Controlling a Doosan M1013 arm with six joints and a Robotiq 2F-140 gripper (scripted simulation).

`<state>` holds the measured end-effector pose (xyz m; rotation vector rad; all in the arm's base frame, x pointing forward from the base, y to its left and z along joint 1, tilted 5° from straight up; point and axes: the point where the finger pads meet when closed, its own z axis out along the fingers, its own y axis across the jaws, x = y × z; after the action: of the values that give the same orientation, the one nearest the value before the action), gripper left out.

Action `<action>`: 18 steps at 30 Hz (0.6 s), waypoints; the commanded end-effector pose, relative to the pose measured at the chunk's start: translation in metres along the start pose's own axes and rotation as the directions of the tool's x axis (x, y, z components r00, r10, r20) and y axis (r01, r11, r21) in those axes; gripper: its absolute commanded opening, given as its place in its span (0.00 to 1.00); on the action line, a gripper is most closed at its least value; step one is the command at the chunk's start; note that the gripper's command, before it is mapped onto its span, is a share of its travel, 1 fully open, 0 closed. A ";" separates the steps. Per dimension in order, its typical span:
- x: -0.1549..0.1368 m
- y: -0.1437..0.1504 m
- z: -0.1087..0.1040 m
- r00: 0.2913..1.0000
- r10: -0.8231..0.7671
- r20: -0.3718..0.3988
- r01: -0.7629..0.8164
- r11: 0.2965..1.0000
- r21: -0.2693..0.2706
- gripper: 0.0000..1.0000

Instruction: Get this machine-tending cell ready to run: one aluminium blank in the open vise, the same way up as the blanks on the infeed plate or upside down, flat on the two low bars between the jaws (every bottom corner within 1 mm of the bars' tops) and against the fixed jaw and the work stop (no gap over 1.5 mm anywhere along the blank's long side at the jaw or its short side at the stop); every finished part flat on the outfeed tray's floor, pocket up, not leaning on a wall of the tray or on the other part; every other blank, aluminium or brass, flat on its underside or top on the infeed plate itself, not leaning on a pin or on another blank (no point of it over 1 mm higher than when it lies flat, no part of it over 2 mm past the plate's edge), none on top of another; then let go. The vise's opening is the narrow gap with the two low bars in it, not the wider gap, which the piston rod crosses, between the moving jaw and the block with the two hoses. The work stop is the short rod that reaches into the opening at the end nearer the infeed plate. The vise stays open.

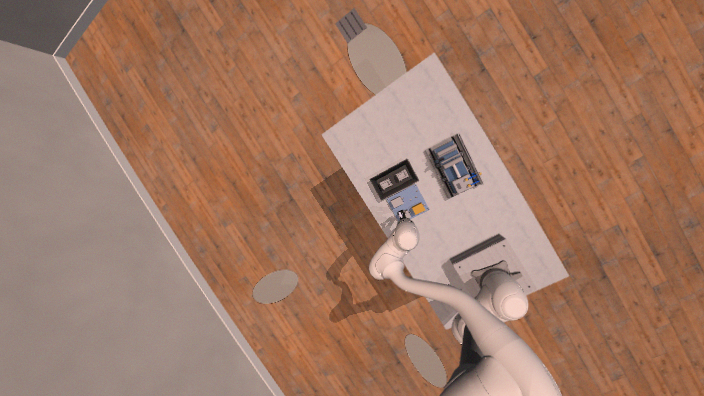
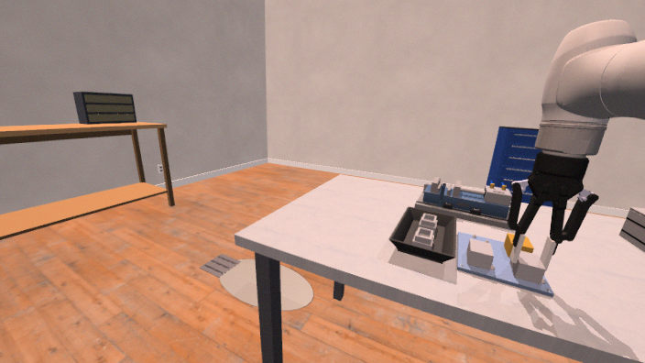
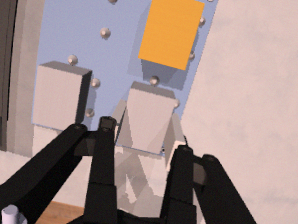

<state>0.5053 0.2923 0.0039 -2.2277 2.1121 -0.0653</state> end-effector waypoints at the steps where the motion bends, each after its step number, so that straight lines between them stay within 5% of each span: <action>1: 0.000 0.000 0.000 1.000 0.000 0.000 0.000 1.000 0.000 0.00; 18: 0.000 0.000 -0.019 1.000 0.000 0.000 0.000 1.000 0.000 0.00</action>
<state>0.5038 0.2917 0.0181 -2.2285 2.1123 -0.0654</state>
